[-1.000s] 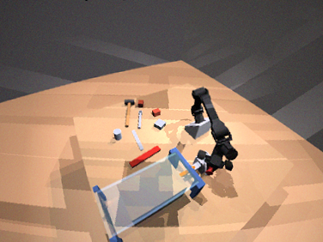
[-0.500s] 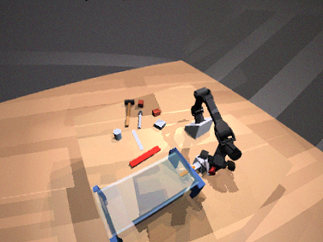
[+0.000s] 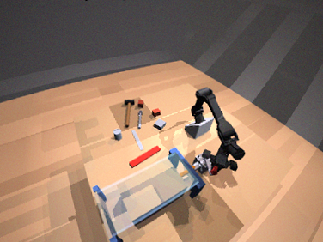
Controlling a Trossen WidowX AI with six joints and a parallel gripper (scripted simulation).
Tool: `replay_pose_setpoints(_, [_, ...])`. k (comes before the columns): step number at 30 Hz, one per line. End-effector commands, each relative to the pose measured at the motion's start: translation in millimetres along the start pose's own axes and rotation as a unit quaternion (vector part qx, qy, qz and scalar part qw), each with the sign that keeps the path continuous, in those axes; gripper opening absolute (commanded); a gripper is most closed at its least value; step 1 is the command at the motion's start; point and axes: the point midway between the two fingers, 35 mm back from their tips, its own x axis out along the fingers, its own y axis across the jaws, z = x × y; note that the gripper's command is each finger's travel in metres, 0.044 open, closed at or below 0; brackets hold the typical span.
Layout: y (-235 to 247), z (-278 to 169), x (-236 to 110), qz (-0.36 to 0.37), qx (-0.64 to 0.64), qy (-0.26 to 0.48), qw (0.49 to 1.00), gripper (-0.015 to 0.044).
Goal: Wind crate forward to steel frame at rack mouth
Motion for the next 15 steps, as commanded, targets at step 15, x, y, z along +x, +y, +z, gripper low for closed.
replay_pose_setpoints(15, [30, -30, -14, 0.017, -0.018, 0.010, 1.000, 0.0000])
